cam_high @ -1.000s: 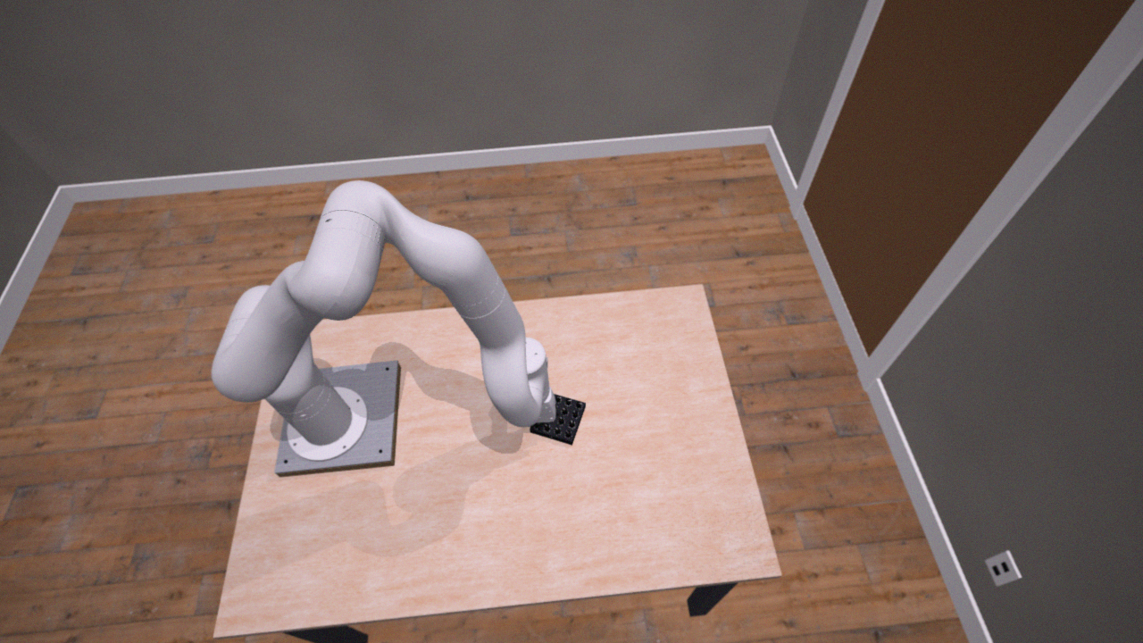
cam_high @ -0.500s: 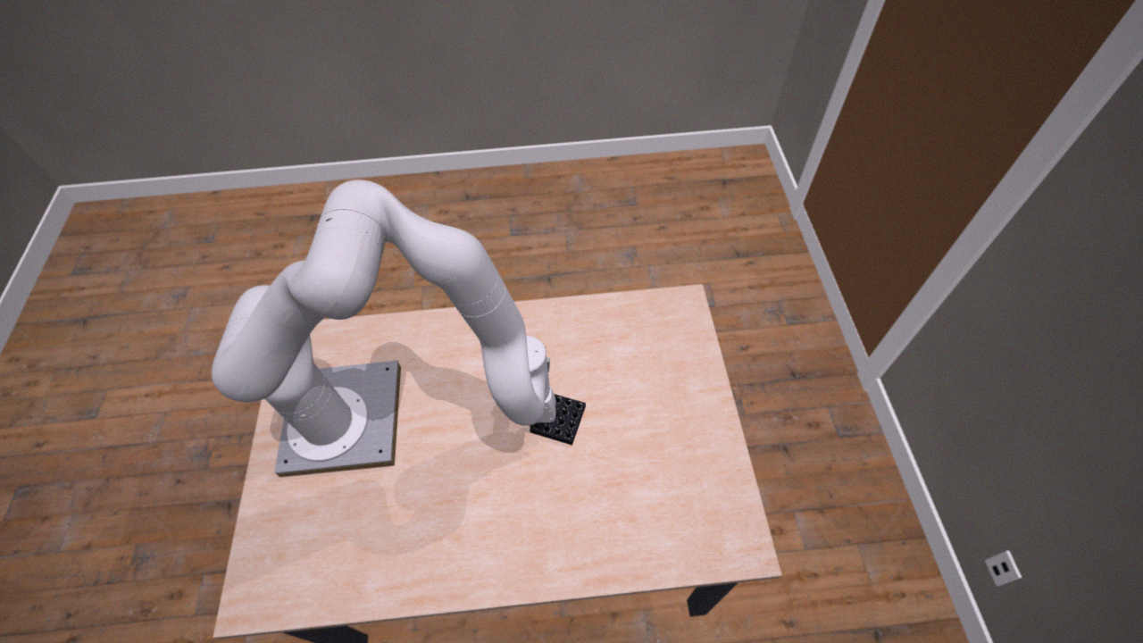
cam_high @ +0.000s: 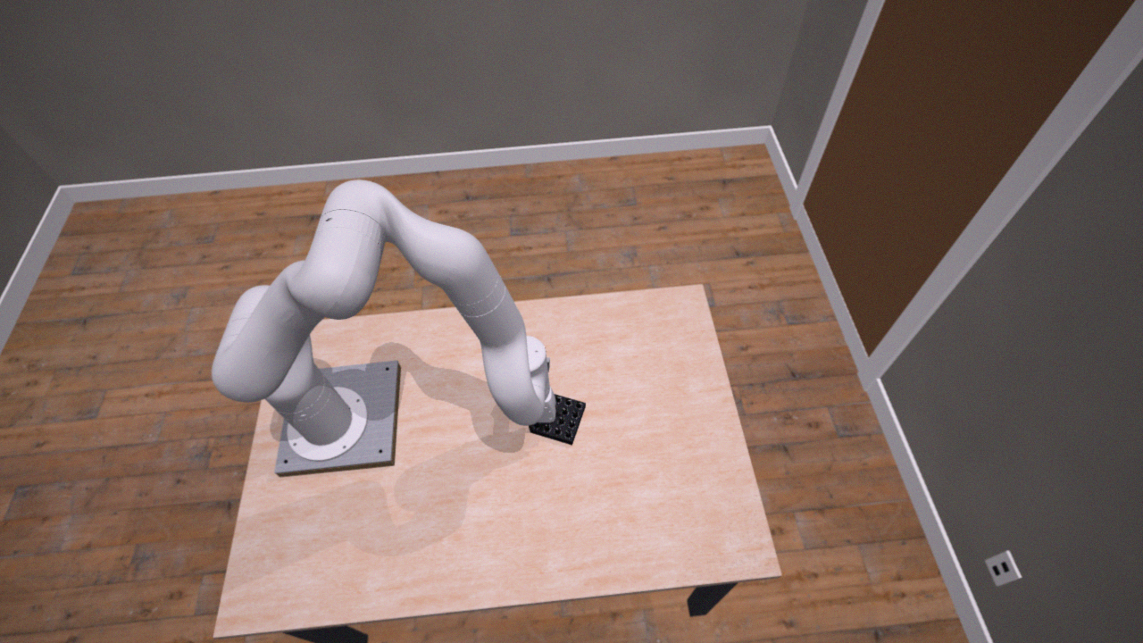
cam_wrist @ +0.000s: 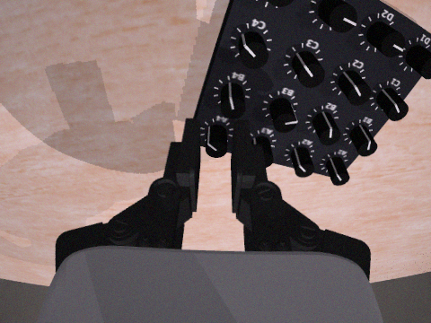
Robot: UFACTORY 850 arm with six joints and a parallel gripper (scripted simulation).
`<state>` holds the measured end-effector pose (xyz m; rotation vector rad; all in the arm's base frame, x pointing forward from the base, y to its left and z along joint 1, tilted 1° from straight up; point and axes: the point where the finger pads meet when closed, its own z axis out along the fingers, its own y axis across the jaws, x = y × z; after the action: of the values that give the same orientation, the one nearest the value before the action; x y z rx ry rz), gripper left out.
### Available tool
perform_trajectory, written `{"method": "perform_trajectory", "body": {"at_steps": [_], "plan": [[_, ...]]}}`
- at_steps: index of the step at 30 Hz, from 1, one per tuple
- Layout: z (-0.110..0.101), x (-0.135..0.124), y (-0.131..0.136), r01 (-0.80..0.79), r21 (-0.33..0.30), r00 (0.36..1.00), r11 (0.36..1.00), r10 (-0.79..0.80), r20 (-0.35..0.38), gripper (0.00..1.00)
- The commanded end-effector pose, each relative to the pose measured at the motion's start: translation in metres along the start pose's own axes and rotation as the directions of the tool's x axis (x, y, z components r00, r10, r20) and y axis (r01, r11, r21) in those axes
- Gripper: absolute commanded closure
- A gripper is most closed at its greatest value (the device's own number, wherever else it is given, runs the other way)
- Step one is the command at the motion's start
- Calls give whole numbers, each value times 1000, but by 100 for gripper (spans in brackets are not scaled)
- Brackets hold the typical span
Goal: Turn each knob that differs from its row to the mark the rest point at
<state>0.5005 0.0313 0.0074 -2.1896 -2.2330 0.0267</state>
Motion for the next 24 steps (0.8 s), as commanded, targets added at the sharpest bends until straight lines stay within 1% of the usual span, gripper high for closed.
{"method": "perform_trajectory", "body": {"at_steps": [1, 14, 20, 22, 24], "plan": [[-1, 0, 1, 0, -2, 1000, 1000, 0, 0, 81], [-1, 0, 1, 0, -2, 1000, 1000, 0, 0, 81], [-10, 0, 1, 0, -2, 1000, 1000, 0, 0, 81], [-10, 0, 1, 0, -2, 1000, 1000, 0, 0, 81], [-16, 0, 1, 0, -2, 1000, 1000, 0, 0, 81]]}}
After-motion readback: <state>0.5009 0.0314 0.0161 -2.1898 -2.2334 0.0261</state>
